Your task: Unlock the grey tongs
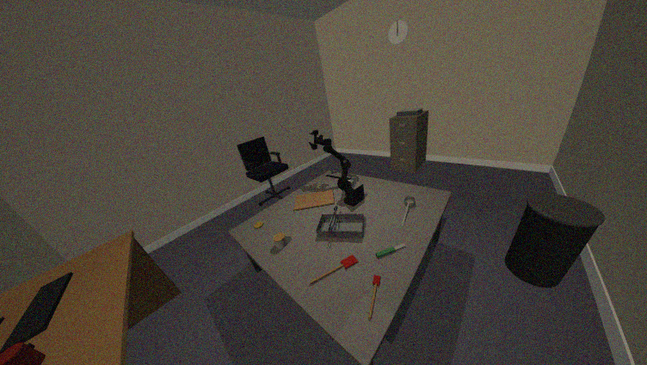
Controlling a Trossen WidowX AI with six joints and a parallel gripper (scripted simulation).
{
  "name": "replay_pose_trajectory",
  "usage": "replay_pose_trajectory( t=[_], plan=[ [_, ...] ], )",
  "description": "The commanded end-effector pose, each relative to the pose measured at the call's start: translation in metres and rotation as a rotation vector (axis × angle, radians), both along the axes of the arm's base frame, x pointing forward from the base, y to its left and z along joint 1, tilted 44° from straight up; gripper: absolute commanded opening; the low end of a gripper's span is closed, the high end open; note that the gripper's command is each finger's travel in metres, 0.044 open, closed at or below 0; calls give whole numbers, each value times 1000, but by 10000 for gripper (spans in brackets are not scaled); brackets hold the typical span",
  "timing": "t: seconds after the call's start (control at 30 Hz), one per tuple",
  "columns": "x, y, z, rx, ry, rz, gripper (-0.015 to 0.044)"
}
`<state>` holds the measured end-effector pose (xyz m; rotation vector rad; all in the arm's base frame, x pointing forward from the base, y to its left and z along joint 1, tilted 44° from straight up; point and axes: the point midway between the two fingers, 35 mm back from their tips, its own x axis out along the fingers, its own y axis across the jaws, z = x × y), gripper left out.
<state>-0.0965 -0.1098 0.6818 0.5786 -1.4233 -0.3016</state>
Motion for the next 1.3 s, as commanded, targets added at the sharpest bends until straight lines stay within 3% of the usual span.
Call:
replay_pose_trajectory(
  t=[0.0,0.3,0.57,0.83,1.13,1.27],
  plan=[
    [44,13,5,-41,98,4,440],
    [152,43,1,-126,360,6,440],
    [180,53,-5,-166,437,-16,440],
    [241,75,-20,-225,571,34,440],
    [343,127,-66,-360,798,135,440],
    [368,140,-81,-394,851,156,440]
  ],
)
